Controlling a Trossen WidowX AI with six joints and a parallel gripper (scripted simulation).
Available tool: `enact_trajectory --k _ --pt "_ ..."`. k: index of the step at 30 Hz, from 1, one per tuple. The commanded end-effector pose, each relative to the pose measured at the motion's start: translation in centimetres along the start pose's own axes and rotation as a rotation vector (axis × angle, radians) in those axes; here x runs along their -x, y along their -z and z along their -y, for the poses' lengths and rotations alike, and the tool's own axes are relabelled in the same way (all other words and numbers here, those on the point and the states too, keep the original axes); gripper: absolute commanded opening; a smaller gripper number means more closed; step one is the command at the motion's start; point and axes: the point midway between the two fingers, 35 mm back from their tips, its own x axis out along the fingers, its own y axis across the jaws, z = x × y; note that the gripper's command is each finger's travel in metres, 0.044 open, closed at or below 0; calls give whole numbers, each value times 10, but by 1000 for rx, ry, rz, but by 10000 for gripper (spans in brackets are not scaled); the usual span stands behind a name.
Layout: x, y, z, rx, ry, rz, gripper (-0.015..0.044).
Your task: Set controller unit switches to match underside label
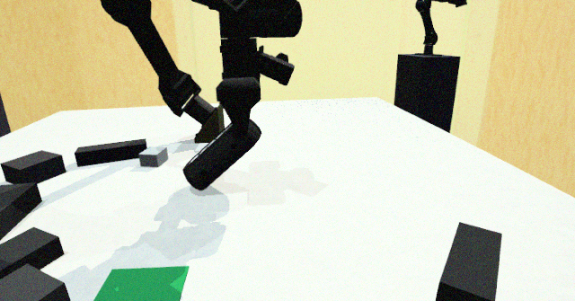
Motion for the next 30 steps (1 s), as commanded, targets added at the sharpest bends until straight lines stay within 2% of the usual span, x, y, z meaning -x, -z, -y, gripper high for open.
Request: enact_trajectory --k 1,30 --pt "3 5 0 -3 0 -4 336" --pt "15 25 0 -2 -1 -5 336"
